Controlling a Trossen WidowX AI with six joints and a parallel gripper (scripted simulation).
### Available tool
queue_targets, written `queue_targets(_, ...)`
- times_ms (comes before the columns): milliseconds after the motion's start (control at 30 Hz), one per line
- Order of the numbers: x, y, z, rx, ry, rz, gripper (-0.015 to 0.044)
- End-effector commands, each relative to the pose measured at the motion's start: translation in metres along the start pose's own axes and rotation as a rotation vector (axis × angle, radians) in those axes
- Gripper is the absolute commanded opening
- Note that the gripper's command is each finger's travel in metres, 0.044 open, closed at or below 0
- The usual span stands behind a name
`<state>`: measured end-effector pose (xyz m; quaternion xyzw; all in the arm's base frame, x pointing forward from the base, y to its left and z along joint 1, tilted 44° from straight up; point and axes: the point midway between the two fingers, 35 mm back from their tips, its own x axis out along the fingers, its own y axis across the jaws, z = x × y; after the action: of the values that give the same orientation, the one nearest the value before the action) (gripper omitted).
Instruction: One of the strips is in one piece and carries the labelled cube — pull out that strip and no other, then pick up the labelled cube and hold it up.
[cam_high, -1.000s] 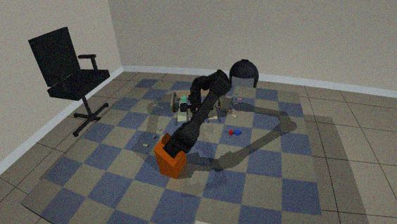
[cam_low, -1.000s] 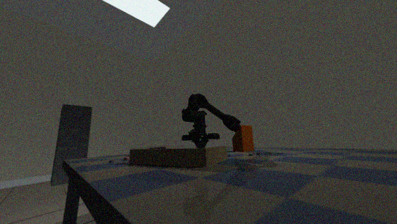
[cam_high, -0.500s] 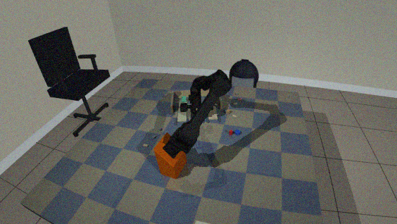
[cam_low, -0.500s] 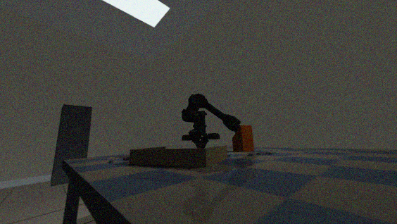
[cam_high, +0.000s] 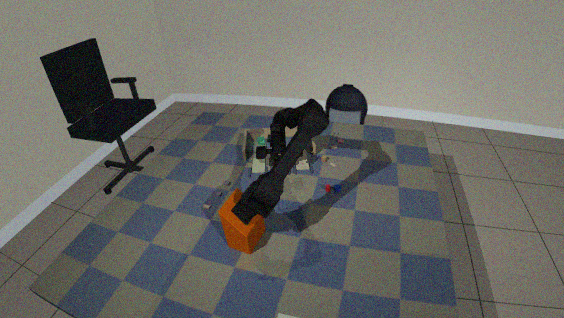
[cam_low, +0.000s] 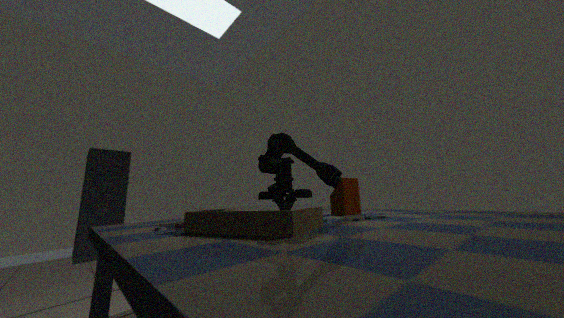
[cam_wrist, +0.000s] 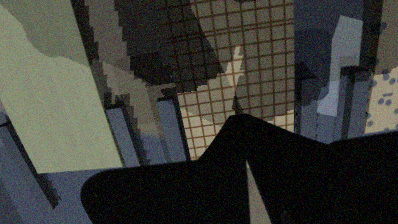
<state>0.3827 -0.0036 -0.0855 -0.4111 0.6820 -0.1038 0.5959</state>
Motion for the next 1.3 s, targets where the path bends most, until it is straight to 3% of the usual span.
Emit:
queue_targets(0, 0.002, -0.001, 0.000, -0.004, 0.002, -0.004, 0.0000)
queue_targets(1267, 0.004, 0.000, -0.051, -0.006, 0.004, -0.004, 0.0000)
